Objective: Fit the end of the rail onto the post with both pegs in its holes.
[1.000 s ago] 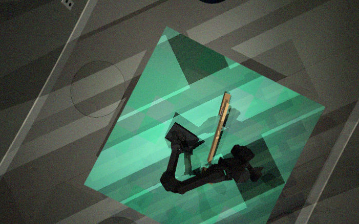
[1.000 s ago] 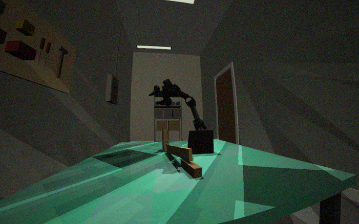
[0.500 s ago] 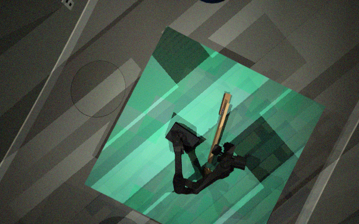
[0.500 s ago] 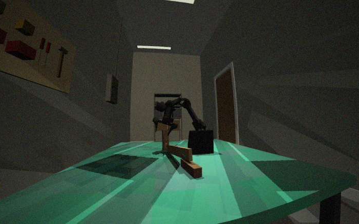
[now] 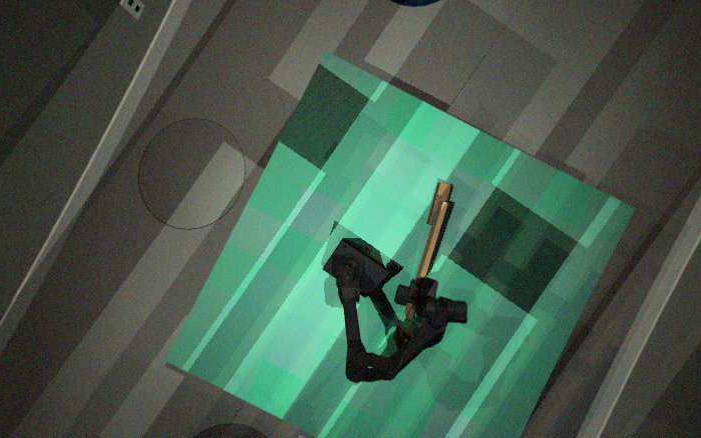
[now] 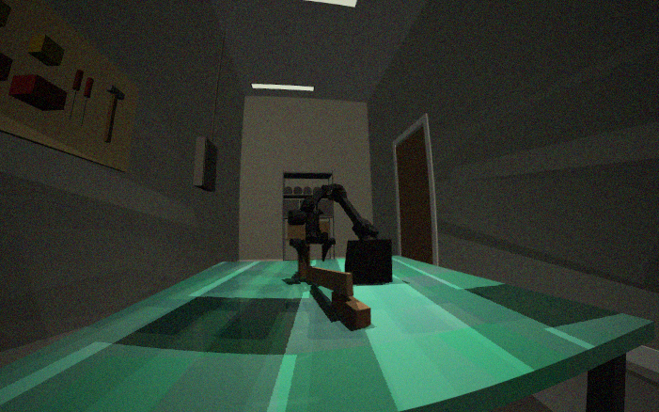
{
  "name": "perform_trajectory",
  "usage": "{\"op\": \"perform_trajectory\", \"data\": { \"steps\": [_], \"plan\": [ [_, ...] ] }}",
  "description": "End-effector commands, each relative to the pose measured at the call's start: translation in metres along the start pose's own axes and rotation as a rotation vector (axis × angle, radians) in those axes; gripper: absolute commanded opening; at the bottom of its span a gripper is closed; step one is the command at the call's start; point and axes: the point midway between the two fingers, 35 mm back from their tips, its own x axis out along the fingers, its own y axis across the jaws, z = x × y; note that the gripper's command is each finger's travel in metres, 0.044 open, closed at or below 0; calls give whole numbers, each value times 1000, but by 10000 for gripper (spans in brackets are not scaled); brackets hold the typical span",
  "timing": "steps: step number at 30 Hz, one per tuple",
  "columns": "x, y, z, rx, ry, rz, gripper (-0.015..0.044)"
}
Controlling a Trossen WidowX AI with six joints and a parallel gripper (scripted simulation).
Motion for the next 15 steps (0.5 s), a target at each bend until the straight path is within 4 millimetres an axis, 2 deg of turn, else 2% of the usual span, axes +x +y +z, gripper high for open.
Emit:
{"op": "perform_trajectory", "data": {
  "steps": [1, 15],
  "plan": [
    [6, 1, -2, -7, 4, 6, 440],
    [29, 0, -2, -7, 4, 5, 440]
  ]
}}
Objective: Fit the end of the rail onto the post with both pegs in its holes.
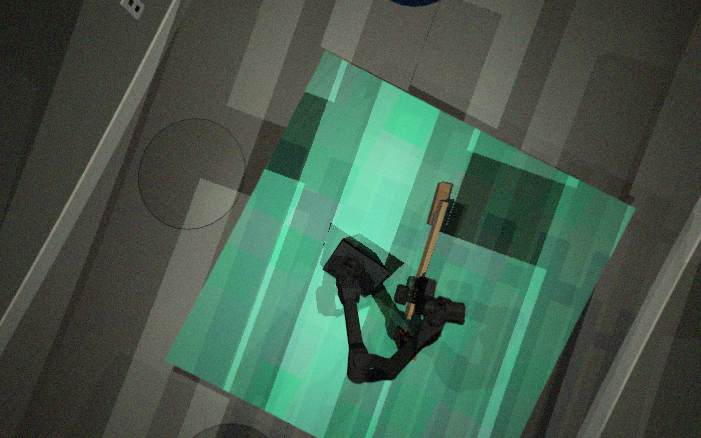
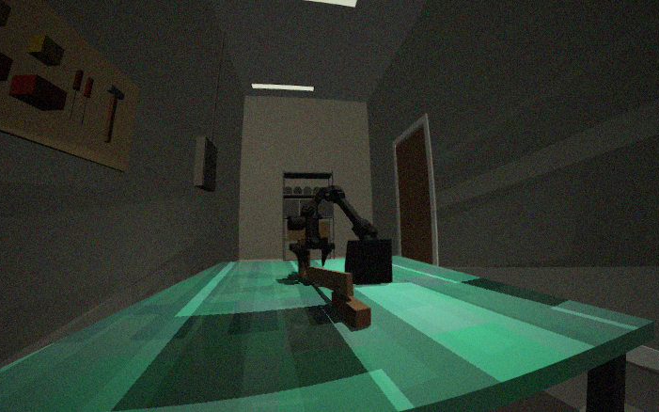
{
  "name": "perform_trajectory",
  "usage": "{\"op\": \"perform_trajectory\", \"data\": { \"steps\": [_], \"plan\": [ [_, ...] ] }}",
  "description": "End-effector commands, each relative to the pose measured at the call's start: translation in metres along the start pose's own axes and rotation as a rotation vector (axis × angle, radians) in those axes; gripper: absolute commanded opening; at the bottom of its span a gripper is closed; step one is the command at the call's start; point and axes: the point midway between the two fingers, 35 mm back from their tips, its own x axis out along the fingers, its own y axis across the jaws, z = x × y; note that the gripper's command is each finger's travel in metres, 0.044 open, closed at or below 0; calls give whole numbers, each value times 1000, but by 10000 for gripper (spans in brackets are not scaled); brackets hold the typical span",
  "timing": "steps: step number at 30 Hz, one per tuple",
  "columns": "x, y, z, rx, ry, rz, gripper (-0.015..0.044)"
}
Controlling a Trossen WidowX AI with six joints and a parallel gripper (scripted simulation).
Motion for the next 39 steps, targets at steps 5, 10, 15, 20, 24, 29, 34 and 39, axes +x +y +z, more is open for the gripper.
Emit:
{"op": "perform_trajectory", "data": {
  "steps": [5, 10, 15, 20, 24, 29, 34, 39],
  "plan": [
    [16, 1, 1, -9, 5, 6, 440],
    [24, 2, 0, -9, 5, 6, 440],
    [32, 2, 0, -9, 6, 7, 440],
    [40, 3, 0, -9, 8, 7, 440],
    [46, 4, -1, -9, 9, 8, 440],
    [50, 5, -1, -9, 10, 9, 414],
    [50, 5, -1, -9, 10, 9, 282],
    [50, 5, -1, -9, 10, 9, 151]
  ]
}}
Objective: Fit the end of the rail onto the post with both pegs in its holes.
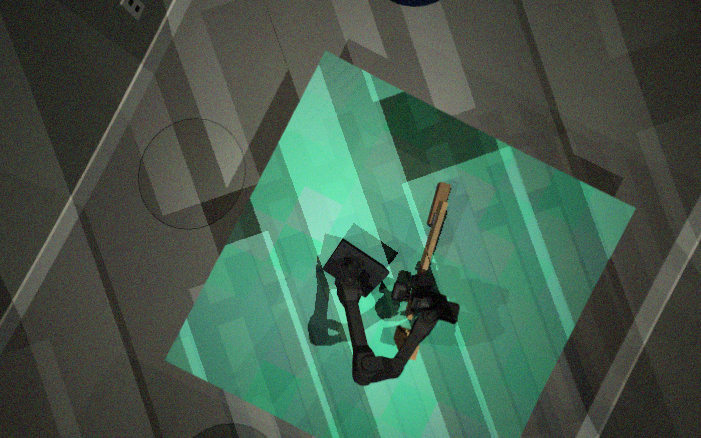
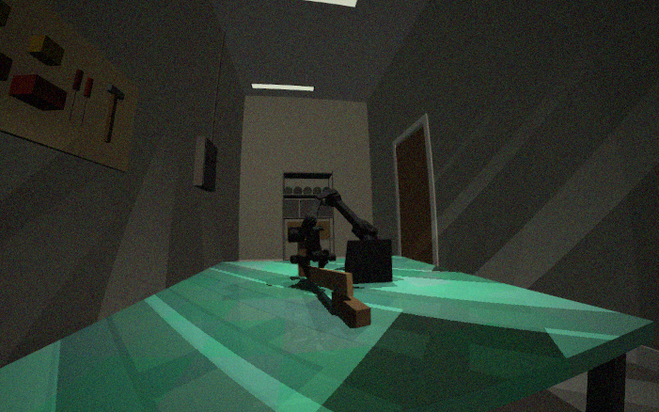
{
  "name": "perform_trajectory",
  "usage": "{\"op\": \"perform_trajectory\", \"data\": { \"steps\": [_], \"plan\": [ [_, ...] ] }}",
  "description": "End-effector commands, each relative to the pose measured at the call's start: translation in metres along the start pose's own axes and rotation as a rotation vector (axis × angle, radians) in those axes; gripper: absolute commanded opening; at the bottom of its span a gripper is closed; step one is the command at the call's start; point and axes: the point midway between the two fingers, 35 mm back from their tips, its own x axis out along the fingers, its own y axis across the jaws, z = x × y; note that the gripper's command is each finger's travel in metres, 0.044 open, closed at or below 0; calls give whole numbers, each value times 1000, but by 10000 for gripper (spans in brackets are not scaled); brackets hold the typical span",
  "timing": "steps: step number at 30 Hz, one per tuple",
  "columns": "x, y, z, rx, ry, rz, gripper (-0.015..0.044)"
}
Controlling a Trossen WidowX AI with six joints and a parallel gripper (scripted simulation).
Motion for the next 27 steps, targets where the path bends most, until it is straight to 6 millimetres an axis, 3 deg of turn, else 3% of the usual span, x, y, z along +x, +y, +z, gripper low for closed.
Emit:
{"op": "perform_trajectory", "data": {
  "steps": [1, 4, 11, 27],
  "plan": [
    [1, 0, 0, -4, 3, 1, 125],
    [1, 0, 0, -4, 3, 1, 46],
    [1, 0, 0, -4, 3, 1, 0],
    [-1, 0, 0, -4, 3, 1, 0]
  ]
}}
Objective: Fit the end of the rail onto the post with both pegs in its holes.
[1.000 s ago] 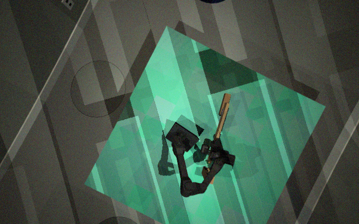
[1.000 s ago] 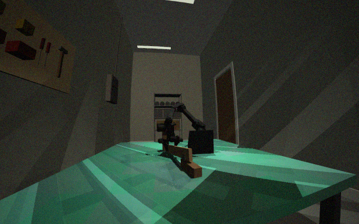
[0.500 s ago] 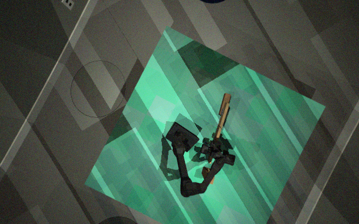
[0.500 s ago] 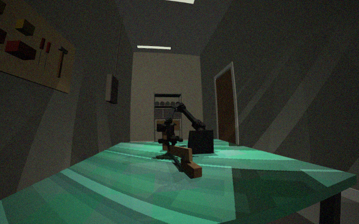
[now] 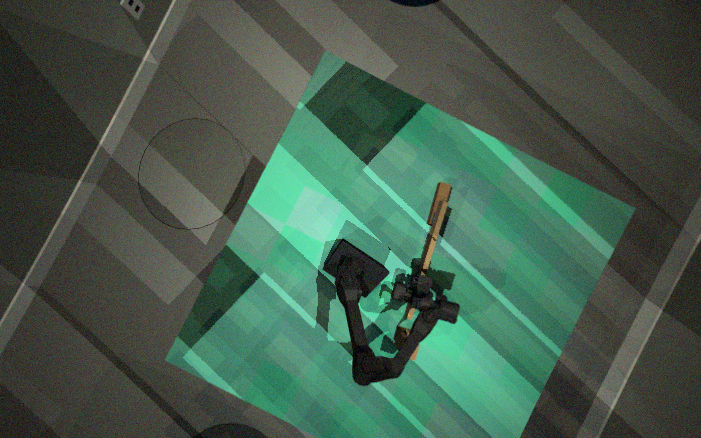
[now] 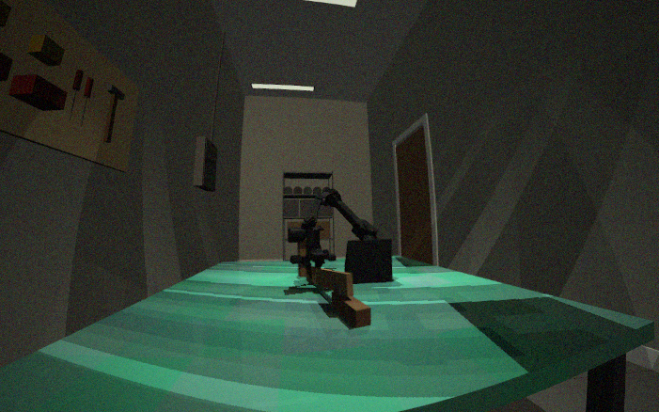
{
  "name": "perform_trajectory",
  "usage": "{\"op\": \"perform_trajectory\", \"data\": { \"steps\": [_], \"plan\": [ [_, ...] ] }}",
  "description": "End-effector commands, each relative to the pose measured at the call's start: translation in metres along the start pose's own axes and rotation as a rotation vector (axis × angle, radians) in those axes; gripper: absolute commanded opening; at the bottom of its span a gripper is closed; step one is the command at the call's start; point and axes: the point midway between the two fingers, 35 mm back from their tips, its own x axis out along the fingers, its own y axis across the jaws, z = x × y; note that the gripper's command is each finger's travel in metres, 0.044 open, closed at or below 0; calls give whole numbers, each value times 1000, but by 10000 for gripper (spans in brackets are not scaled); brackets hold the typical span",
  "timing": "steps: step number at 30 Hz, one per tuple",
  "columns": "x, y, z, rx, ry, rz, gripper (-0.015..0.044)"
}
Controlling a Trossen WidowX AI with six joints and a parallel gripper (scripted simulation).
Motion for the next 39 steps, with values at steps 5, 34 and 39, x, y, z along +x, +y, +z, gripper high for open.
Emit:
{"op": "perform_trajectory", "data": {
  "steps": [5, 34, 39],
  "plan": [
    [-4, 0, 0, -1, 3, 0, 0],
    [-19, -4, 0, -1, 2, -1, 0],
    [-21, -4, 0, -1, 2, -1, 0]
  ]
}}
